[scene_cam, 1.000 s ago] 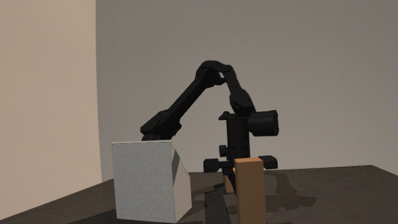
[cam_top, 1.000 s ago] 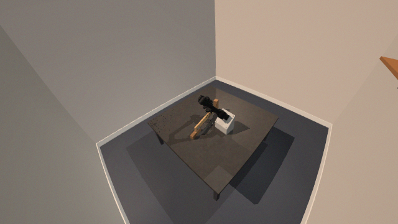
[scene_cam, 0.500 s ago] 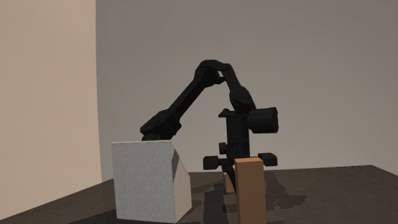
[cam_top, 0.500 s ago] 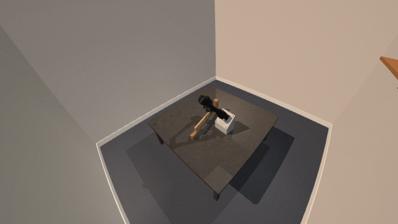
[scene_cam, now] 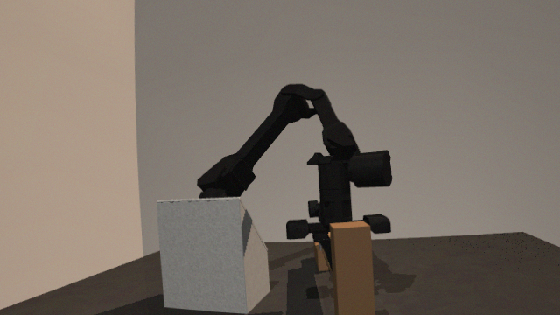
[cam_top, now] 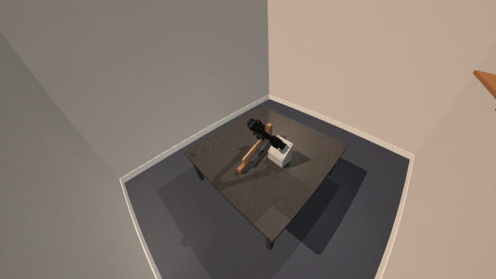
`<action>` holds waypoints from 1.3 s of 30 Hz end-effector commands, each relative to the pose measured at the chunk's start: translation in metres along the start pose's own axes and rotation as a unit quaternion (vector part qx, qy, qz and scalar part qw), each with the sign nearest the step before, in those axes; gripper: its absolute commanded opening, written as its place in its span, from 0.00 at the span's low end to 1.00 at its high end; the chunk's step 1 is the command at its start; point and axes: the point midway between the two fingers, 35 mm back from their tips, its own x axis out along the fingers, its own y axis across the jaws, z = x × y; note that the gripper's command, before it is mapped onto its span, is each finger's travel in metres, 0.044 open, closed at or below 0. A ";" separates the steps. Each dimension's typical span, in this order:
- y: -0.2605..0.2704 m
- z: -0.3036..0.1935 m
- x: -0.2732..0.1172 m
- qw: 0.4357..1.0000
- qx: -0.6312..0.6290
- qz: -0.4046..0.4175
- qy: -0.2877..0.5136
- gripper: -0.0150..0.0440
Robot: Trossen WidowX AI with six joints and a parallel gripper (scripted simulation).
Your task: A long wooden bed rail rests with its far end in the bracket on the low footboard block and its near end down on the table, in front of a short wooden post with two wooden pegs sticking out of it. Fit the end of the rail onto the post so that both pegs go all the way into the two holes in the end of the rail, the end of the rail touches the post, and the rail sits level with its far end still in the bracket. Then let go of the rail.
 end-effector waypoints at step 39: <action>0.001 -0.004 0.000 1.000 0.001 -0.002 0.001 0.25</action>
